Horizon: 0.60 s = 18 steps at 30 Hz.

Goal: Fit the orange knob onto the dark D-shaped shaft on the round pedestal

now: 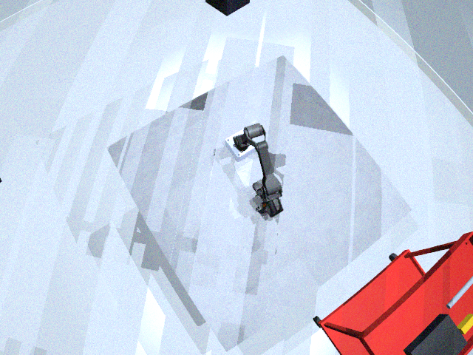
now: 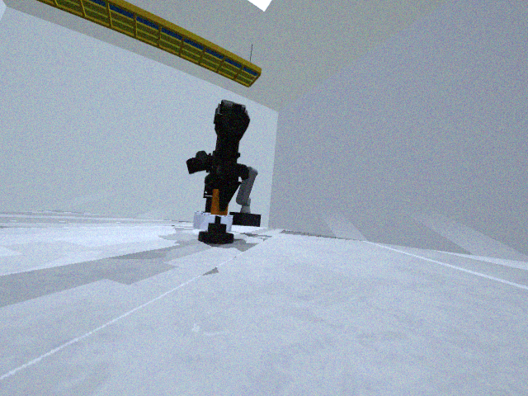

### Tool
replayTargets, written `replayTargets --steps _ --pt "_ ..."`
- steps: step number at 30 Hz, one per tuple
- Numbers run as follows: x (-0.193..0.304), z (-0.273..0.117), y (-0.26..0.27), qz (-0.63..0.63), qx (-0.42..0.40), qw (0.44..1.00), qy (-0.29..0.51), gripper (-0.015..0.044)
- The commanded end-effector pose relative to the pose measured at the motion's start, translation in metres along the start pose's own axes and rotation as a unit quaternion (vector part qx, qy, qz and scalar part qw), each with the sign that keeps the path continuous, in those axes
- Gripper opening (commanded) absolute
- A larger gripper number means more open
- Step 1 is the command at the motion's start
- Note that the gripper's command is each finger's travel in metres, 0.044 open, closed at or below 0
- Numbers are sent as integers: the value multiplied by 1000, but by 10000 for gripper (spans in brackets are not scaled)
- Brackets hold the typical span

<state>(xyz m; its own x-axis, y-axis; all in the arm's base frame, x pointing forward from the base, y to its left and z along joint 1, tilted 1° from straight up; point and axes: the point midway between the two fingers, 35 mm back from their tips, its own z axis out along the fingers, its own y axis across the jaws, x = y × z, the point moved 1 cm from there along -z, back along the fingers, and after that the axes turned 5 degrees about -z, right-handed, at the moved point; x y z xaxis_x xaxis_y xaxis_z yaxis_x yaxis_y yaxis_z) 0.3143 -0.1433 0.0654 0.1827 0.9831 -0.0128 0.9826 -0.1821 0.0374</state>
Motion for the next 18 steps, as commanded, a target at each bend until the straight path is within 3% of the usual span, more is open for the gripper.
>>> replayTargets --steps 1,18 --pt "0 1 1 9 -2 1000 0 0" --pt "0 4 -2 9 -2 1000 0 0"
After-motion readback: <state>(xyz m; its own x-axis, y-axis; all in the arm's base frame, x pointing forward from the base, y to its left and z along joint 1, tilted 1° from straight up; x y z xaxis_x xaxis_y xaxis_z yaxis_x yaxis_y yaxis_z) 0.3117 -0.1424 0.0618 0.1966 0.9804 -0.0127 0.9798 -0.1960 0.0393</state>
